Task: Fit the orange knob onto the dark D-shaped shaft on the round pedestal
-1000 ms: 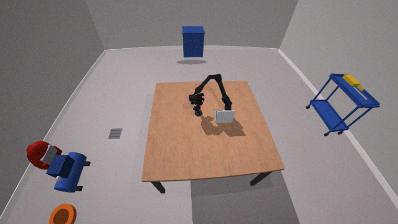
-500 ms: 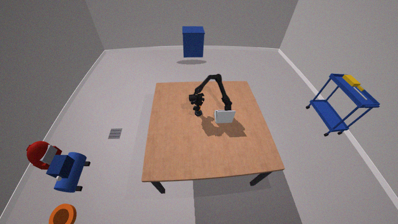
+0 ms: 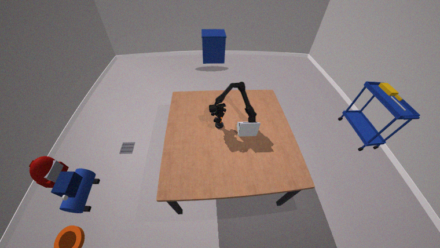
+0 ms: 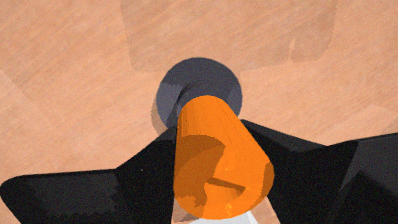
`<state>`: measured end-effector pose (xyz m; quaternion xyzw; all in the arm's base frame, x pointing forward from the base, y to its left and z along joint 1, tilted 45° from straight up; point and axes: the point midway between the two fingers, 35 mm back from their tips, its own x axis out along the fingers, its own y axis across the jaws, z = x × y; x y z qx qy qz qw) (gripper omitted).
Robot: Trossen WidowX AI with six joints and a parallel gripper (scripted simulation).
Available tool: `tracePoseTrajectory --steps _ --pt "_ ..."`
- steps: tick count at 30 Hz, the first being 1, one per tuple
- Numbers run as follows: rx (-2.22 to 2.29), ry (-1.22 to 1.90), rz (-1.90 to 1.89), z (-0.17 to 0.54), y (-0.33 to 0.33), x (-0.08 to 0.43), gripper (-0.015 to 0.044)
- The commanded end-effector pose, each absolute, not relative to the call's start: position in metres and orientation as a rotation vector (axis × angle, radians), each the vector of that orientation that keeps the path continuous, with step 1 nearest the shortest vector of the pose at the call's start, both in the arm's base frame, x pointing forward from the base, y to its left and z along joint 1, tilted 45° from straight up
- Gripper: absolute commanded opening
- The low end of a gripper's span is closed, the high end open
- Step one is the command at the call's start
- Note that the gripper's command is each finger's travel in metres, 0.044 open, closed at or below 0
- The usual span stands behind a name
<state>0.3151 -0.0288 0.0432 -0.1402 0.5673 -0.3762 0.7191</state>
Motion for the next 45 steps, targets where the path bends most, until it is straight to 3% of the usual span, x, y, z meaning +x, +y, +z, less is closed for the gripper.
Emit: tracePoseTrajectory --steps 1,45 --pt "-0.307 1.258 -0.831 0.0457 -0.0267 0.3137 0.0000" --pt "-0.139 1.159 -0.954 0.0472 -0.0282 0.3158 0.0000"
